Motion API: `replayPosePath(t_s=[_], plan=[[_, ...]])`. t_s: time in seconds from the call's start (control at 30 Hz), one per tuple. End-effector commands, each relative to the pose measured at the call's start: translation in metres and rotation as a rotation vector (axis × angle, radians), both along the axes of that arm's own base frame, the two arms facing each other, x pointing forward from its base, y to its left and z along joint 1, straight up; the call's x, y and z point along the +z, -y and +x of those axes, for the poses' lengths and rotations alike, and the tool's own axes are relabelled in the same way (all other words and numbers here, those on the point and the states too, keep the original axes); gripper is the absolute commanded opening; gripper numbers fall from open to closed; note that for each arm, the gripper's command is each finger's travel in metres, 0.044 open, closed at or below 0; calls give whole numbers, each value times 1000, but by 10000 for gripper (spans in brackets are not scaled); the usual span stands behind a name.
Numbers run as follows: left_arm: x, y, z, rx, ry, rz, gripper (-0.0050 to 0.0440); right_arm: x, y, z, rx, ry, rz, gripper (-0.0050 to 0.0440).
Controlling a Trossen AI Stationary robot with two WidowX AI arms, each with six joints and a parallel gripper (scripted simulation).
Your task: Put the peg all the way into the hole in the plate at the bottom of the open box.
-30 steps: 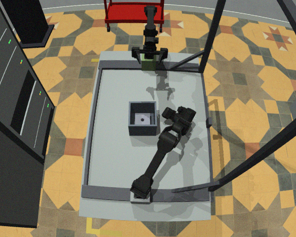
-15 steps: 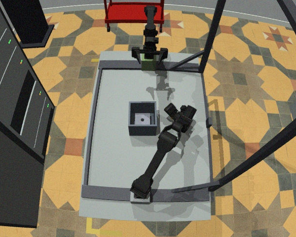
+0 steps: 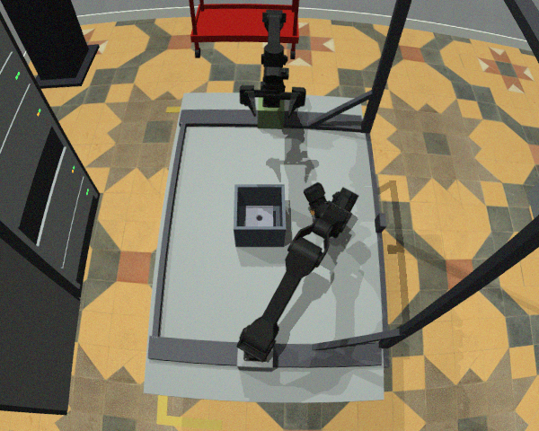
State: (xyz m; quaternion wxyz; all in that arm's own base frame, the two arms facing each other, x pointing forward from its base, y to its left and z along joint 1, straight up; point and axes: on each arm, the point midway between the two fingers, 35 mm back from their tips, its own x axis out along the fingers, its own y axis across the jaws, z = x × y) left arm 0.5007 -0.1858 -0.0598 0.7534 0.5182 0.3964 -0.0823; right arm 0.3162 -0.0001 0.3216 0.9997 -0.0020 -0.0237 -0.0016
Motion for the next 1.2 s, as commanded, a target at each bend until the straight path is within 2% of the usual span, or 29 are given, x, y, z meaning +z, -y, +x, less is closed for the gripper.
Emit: replayPosePath(t_s=[0.0,0.37,0.5,0.93,1.03,1.17], plan=[[13,4,8,-78,-44,53,64,3,0,-1,0,7,-4,440],[12,4,4,-336,-265,254,64,3,0,-1,0,7,-4,440],[13,3,3,-374,-296,280,64,3,0,-1,0,7,-4,440],[19,1,-7,-729,-552,475,64,3,0,-1,0,7,-4,440],[17,0,-9,-728,-559,475,64,3,0,-1,0,7,-4,440],[24,0,-11,-870,-634,532,64,3,0,-1,0,7,-4,440]])
